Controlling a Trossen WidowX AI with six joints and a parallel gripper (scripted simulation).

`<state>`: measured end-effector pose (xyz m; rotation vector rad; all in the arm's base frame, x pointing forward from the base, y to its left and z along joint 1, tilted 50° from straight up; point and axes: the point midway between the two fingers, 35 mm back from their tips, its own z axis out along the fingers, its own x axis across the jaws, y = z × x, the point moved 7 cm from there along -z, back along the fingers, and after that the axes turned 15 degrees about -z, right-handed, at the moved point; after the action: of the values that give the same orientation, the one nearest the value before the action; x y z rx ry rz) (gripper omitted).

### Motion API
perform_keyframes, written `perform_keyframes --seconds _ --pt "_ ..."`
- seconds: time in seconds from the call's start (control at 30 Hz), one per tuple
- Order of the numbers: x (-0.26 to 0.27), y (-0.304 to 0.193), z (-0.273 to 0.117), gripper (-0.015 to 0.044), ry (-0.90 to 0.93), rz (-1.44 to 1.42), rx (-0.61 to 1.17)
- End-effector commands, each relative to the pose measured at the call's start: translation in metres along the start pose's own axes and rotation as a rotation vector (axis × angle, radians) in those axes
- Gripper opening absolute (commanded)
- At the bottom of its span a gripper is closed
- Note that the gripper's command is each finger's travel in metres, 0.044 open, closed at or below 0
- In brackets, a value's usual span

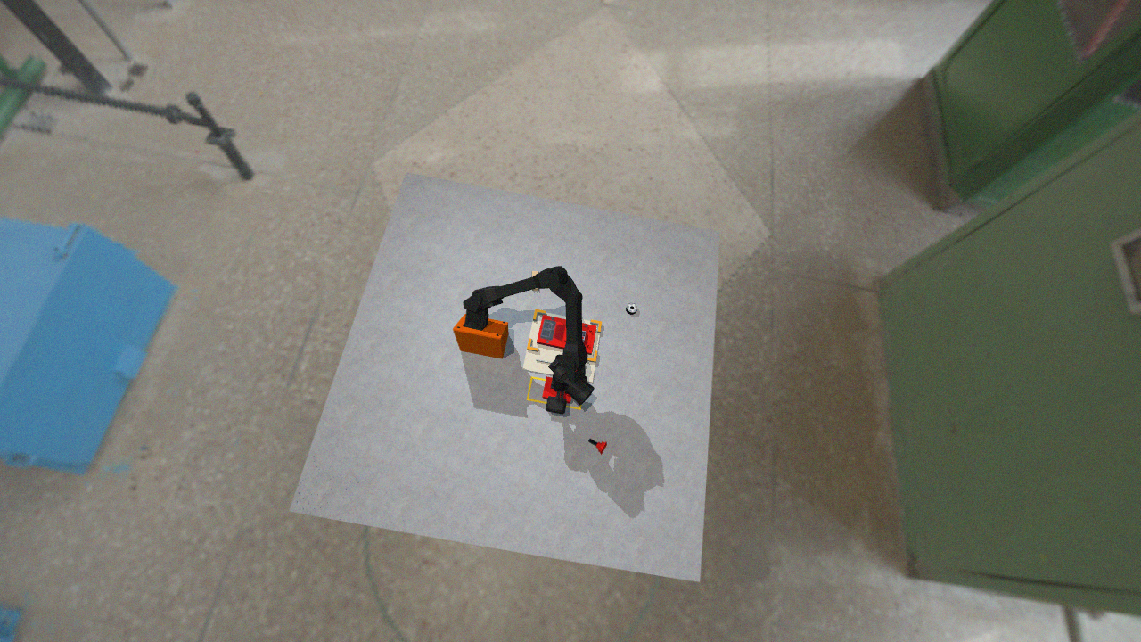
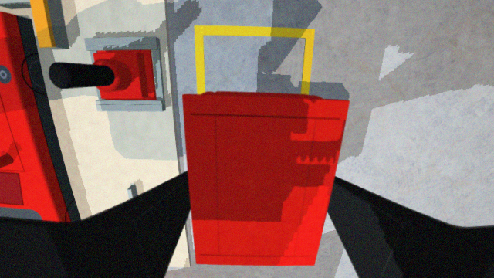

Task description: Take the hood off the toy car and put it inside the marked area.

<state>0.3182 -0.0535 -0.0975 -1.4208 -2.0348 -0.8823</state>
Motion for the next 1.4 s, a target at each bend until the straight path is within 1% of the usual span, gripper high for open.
perform_keyframes --seconds 0.0,0.8,1.37 --pt "0.001 -0.003 0.005 0.0 0.007 0.009 0.002" --pt "0.002 -0.004 0.023 0.0 0.01 0.008 0.001" --pt "0.002 -0.004 0.028 0.0 0.011 0.008 0.001"
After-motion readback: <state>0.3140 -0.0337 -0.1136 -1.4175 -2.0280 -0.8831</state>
